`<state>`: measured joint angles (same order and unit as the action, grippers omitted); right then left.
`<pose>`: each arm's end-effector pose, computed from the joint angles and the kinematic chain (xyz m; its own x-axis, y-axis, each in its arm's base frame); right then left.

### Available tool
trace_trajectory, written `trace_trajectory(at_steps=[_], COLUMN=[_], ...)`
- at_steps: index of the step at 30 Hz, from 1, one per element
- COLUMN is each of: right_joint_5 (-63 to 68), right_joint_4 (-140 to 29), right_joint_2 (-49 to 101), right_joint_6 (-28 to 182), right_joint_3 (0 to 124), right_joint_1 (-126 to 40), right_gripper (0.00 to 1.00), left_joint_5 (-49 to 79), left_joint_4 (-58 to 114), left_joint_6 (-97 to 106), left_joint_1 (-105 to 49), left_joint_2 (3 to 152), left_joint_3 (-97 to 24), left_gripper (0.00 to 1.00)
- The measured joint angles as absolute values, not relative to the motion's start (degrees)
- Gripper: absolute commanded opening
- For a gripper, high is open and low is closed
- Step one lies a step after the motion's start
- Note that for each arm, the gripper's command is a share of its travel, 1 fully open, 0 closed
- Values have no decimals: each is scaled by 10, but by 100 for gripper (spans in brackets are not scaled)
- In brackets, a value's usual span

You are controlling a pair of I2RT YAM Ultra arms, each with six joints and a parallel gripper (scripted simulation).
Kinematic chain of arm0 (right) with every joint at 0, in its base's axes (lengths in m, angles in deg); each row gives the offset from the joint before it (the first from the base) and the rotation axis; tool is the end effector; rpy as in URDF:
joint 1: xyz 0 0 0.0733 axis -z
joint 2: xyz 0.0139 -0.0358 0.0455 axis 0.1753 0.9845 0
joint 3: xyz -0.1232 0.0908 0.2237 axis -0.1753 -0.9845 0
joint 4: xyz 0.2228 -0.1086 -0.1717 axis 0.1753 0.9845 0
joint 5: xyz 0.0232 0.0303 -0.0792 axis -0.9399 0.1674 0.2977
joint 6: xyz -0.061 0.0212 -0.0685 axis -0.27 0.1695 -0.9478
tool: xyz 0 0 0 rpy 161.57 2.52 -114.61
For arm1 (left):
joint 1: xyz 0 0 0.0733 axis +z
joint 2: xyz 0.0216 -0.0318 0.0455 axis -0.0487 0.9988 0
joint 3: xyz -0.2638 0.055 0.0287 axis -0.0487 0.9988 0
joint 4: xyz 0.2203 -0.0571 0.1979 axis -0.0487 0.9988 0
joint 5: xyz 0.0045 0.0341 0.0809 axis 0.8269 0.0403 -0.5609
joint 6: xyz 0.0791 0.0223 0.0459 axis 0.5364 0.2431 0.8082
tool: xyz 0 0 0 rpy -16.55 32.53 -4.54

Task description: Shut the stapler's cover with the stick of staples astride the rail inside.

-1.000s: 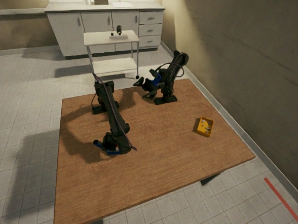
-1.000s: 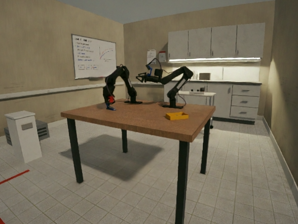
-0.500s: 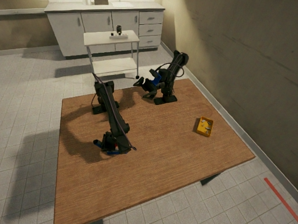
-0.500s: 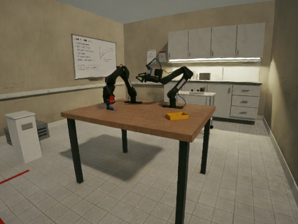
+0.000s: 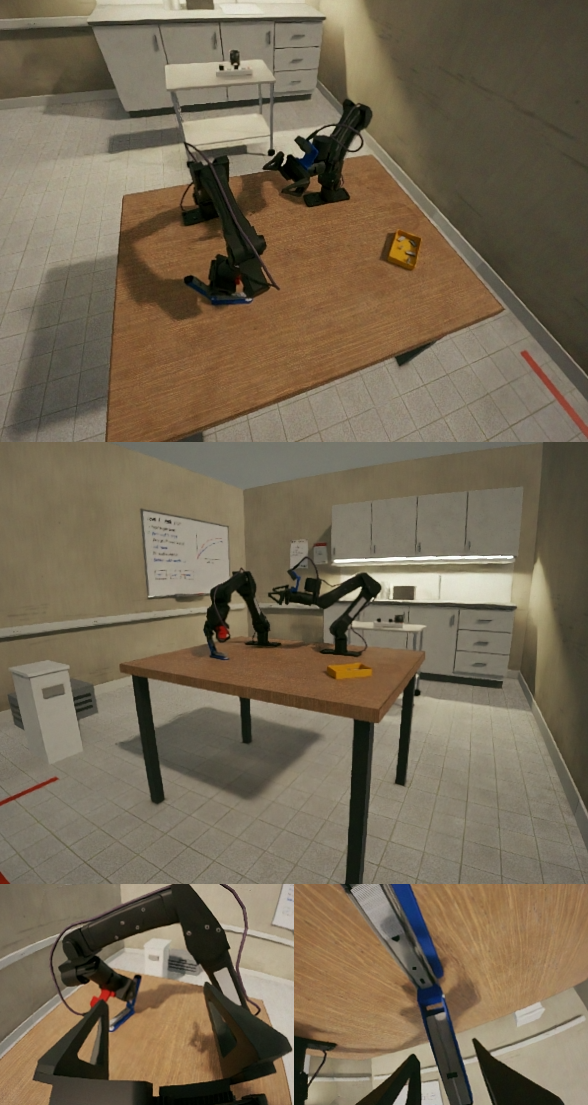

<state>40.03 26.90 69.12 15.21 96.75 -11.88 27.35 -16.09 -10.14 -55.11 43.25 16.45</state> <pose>0.4315 -0.0320 0.1496 -0.2932 -0.7468 0.5969 -0.9299 0.3677 0.0032 0.1544 -0.2337 0.2628 -0.1356 -0.2727 -0.9525 0.9171 0.3291 -0.2248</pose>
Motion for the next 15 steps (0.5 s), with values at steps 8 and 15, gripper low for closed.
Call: trace_trajectory(at_steps=[8,15], right_joint_5=[298,189], right_joint_4=[250,229], right_joint_2=[665,586], right_joint_6=[109,16], right_joint_3=[970,983], right_joint_1=[-110,-34], right_gripper=[50,50], left_joint_5=[273,273], left_joint_4=[-161,-161], left_joint_6=[-101,-101], left_joint_1=[-551,-551], left_joint_2=[433,433], left_joint_3=[165,165], left_gripper=[100,100])
